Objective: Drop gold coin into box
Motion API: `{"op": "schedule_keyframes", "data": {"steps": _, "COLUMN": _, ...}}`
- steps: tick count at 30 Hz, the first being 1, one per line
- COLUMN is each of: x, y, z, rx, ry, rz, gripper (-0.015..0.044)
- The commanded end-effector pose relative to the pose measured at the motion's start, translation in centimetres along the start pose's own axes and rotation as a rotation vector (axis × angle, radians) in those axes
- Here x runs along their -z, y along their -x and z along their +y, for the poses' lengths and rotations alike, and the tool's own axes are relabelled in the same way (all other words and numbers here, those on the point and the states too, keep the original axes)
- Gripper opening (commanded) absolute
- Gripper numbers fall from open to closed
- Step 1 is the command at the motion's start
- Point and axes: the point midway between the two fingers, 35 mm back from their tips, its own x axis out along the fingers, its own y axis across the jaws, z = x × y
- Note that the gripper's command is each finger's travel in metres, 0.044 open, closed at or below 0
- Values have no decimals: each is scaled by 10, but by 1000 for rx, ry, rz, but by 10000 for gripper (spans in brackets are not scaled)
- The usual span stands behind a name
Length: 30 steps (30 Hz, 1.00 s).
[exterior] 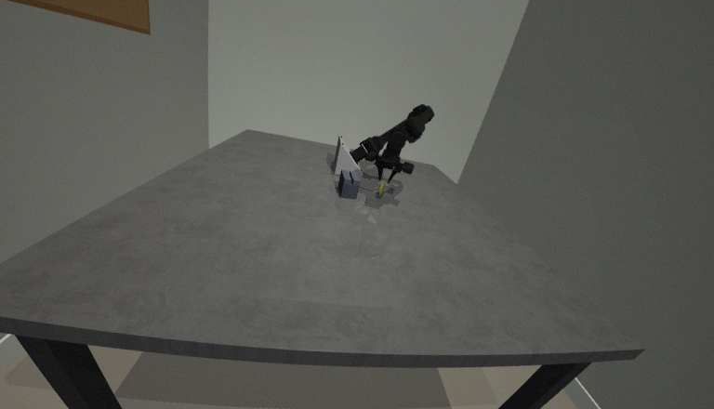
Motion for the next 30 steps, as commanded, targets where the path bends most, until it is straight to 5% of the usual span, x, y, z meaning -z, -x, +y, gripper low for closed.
{"op": "schedule_keyframes", "data": {"steps": 1, "x": 0, "y": -8, "z": 0, "rx": -5, "ry": -5, "rz": 2, "gripper": 161}}
{"op": "schedule_keyframes", "data": {"steps": 30, "x": 3, "y": -50, "z": 1, "rx": -10, "ry": -4, "rz": 5, "gripper": 134}}
